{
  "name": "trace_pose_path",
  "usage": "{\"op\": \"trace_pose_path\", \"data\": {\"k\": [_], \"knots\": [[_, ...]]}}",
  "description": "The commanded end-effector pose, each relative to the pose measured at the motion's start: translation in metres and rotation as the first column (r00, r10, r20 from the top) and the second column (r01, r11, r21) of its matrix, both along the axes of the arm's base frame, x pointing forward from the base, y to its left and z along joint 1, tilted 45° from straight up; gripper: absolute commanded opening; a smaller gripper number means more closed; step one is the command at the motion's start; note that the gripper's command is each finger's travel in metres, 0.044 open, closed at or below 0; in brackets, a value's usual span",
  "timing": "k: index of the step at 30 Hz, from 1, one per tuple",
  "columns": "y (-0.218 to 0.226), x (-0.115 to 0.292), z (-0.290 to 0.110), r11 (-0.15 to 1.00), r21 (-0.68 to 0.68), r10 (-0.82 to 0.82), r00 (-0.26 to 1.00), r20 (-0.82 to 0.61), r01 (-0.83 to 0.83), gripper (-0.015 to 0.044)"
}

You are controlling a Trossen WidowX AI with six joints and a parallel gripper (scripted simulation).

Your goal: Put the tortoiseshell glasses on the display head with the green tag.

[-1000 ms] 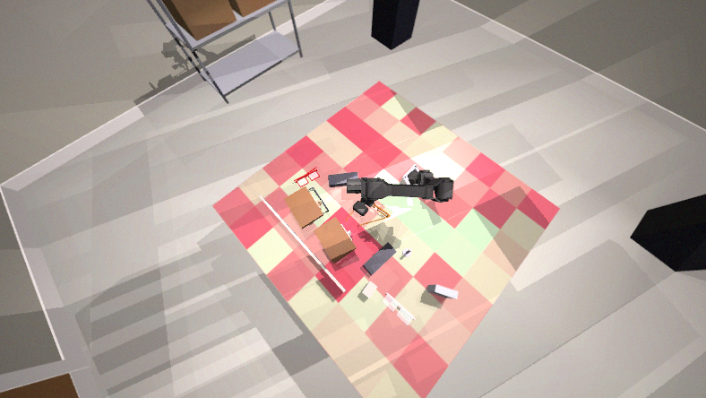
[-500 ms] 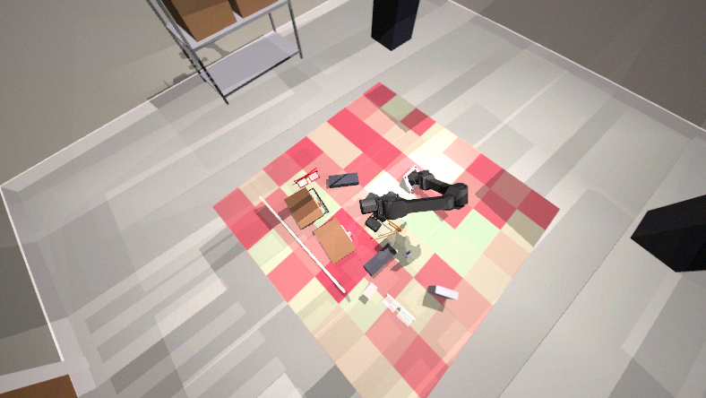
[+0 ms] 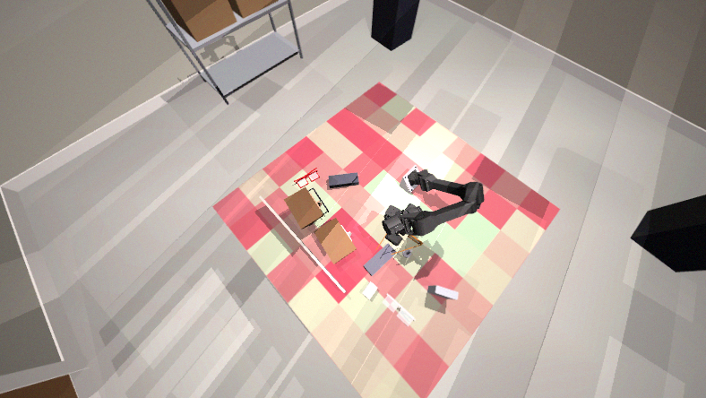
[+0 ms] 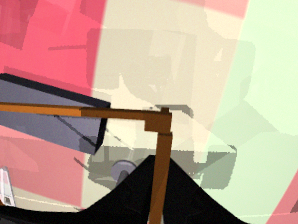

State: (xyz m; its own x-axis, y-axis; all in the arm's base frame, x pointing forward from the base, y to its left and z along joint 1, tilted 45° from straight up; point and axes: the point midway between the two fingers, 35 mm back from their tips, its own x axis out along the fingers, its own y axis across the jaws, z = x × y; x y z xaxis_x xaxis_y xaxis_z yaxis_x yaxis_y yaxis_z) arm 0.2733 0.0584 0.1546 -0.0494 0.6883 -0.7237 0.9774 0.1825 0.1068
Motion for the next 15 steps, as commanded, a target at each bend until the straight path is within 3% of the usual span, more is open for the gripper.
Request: {"op": "trace_pose_path", "data": {"k": [1, 15], "knots": [[0.017, -0.013, 0.016, 1.0, 0.012, -0.003, 1.0, -0.011, 0.003, 0.0], [0.039, -0.018, 0.005, 1.0, 0.014, -0.002, 1.0, -0.011, 0.002, 0.0]]}}
